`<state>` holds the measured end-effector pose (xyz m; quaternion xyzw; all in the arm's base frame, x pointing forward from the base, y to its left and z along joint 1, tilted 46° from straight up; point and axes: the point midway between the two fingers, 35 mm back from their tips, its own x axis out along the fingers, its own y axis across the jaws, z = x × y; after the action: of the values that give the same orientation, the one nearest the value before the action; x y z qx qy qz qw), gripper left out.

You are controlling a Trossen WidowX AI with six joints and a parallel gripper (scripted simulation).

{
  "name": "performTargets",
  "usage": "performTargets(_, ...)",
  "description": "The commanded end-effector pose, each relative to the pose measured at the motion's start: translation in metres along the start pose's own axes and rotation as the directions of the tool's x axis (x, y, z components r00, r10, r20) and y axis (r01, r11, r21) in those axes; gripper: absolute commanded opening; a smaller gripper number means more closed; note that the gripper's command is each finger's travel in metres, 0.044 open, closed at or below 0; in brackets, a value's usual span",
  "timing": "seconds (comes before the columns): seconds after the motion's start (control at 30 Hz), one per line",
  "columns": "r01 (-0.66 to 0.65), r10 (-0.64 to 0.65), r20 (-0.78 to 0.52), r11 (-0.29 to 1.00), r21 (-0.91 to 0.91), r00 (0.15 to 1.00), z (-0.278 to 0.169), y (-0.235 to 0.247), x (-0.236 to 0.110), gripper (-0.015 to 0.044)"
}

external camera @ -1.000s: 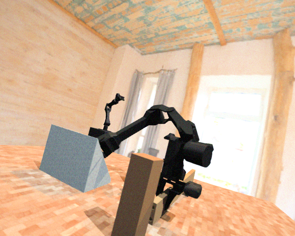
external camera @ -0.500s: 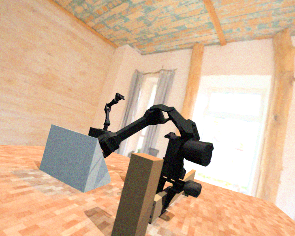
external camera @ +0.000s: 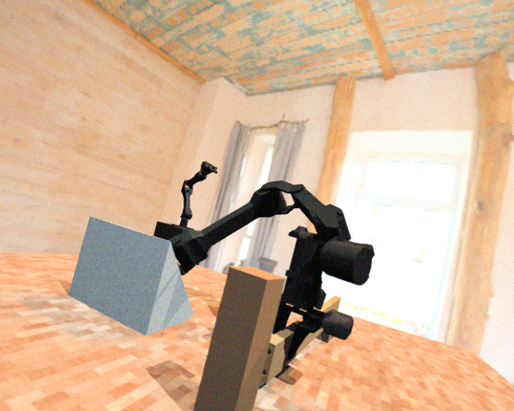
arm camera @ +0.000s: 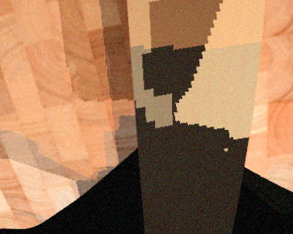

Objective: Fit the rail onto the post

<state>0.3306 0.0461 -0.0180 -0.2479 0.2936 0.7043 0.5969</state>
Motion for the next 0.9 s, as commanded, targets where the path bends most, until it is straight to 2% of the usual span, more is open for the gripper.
performTargets(0.0,0.014,-0.014,0.004,1.000,-0.003,1.000,0.000,-0.004,-0.006,0.0000)
performTargets(0.87,0.014,-0.014,0.003,1.000,-0.003,1.000,-0.001,-0.004,-0.019,0.0000)
